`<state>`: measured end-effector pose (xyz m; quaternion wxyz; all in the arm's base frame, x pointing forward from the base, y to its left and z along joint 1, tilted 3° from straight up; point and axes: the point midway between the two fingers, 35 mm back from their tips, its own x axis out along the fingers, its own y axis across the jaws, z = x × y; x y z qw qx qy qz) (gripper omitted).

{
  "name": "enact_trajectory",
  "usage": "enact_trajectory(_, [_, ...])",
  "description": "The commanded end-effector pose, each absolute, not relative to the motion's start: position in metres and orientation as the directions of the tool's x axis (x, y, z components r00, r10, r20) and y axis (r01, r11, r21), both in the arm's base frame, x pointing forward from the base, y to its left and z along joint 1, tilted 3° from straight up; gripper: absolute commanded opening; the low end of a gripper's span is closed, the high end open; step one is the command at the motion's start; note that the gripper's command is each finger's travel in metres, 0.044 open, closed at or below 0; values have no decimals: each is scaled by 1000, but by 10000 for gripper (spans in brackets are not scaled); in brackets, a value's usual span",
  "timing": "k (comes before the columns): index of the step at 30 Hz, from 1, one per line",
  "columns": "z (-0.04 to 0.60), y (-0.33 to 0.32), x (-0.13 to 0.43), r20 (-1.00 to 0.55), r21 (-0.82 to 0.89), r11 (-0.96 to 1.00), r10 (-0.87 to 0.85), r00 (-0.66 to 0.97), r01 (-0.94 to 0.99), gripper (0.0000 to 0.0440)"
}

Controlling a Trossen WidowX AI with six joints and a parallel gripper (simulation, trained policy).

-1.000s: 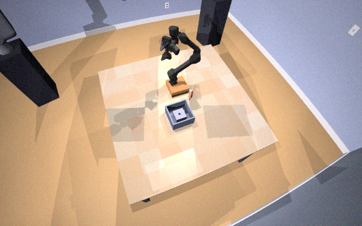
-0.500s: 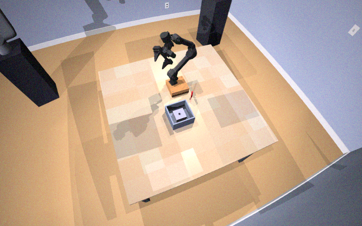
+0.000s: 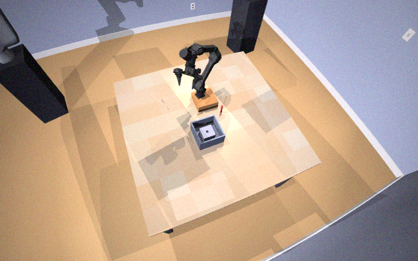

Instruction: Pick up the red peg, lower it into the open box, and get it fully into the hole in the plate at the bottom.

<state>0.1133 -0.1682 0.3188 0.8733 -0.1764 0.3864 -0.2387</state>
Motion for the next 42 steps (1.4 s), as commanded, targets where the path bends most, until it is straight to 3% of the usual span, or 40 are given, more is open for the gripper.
enact_trajectory(1, [305,-167,119,-640,-414,861,-506,578,296,440])
enact_trajectory(14, [247,-145,153,-840,-62,923,-254,480,380,440])
enact_trajectory(22, [213,-119,173,-931,67,879,-115,345,473,440])
enact_trajectory(31, [184,-83,192,-985,75,812,-31,172,578,440])
enact_trajectory(42, [156,-32,203,-1000,-29,746,-22,-18,665,440])
